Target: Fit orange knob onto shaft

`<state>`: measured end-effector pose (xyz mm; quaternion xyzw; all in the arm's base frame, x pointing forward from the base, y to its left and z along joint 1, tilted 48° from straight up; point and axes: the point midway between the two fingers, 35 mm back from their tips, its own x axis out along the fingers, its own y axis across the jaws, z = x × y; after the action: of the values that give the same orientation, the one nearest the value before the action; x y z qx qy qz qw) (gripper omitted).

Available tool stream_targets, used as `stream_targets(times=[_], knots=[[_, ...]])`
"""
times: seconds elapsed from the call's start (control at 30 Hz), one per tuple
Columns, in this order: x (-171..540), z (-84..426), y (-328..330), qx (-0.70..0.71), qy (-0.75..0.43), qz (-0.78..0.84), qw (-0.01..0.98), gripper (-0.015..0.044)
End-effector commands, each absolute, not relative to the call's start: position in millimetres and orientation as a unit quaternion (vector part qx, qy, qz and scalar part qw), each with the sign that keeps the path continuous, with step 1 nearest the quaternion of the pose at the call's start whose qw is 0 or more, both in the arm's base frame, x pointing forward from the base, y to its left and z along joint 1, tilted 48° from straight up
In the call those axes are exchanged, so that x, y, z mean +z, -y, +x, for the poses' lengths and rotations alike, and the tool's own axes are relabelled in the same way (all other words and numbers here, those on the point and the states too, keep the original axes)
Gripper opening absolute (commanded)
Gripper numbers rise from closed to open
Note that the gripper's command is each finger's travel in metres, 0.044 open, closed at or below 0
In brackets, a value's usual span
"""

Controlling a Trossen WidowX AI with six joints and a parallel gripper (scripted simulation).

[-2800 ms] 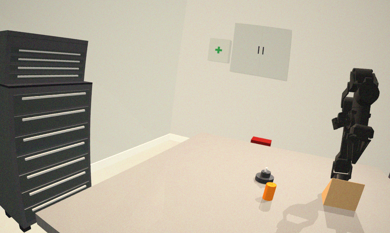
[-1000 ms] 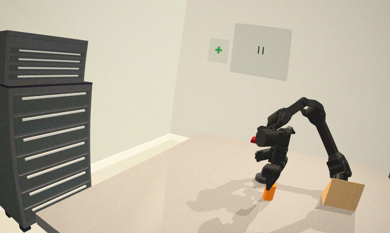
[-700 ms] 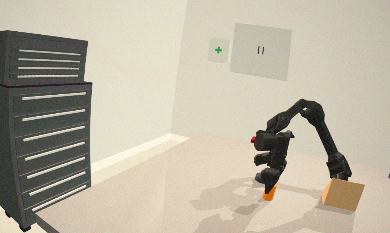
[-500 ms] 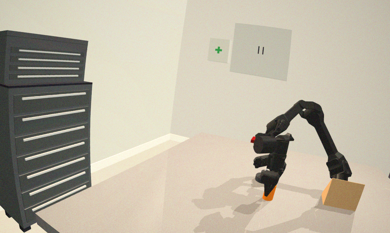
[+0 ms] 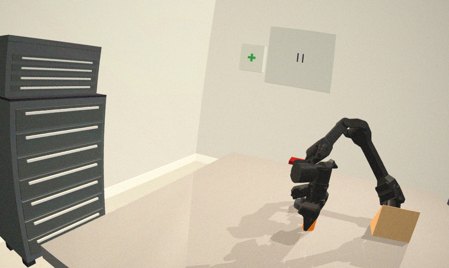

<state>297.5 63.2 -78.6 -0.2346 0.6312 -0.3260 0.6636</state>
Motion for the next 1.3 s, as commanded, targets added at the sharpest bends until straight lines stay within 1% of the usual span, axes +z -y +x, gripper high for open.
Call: stream_targets(times=[0.0, 0.2, 0.4, 0.57, 0.87, 1.27], knots=[[-80, 296, -60, -0.326, -0.631, -0.24, 0.662, 0.0335], [-80, 296, -60, -0.326, -0.631, -0.24, 0.662, 0.0177], [-80, 296, -60, -0.326, -0.631, -0.24, 0.662, 0.0137], [-73, 305, -71, -0.332, -0.608, -0.215, 0.688, 0.0006], [-45, 309, -107, -0.324, -0.617, -0.221, 0.682, 0.0], [-2, 302, -150, -0.32, -0.63, -0.235, 0.667, 0.0]])
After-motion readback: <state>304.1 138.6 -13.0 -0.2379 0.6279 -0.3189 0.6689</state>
